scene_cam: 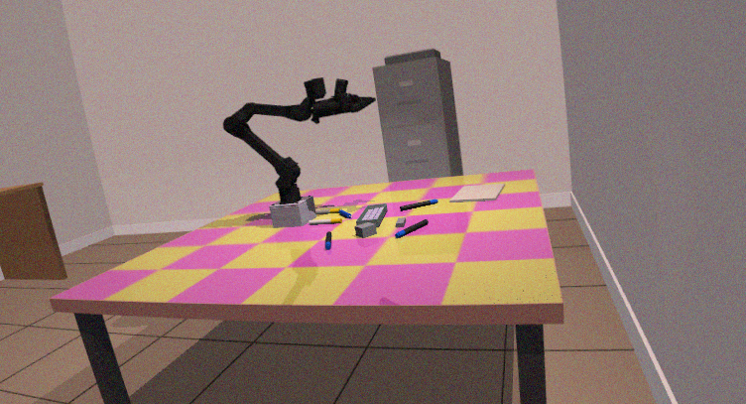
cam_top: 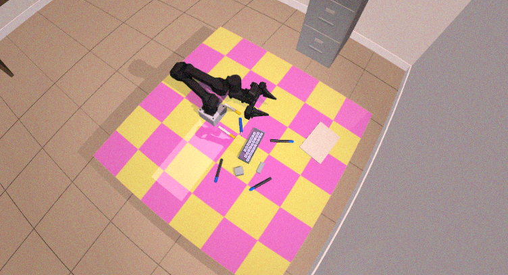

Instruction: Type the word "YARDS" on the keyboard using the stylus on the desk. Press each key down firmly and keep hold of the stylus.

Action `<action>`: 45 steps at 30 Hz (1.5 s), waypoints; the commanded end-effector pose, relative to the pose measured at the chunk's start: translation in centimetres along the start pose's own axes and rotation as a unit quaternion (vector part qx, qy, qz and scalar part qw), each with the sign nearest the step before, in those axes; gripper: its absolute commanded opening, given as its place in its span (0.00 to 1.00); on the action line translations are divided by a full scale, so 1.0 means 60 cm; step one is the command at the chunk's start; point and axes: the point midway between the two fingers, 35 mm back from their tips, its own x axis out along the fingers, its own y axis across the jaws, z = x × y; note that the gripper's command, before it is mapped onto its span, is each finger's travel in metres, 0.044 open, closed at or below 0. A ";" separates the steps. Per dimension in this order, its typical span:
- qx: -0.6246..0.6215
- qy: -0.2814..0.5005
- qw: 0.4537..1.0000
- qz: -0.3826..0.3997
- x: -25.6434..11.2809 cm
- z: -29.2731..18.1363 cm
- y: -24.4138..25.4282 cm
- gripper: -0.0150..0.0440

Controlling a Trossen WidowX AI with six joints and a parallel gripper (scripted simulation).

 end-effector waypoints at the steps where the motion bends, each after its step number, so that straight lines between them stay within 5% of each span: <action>1: 0.000 0.006 1.000 0.000 0.002 -0.004 0.000 0.96; 9: 0.003 0.258 0.966 0.002 0.065 -0.194 0.001 0.60; 17: 0.005 0.532 0.847 -0.001 0.036 -0.404 -0.004 0.25; 24: 0.024 0.712 0.702 -0.006 -0.039 -0.524 0.003 0.25; 35: 0.024 0.716 0.697 -0.006 -0.041 -0.526 -0.001 0.25; 45: 0.022 0.716 0.697 -0.008 -0.046 -0.529 -0.111 0.25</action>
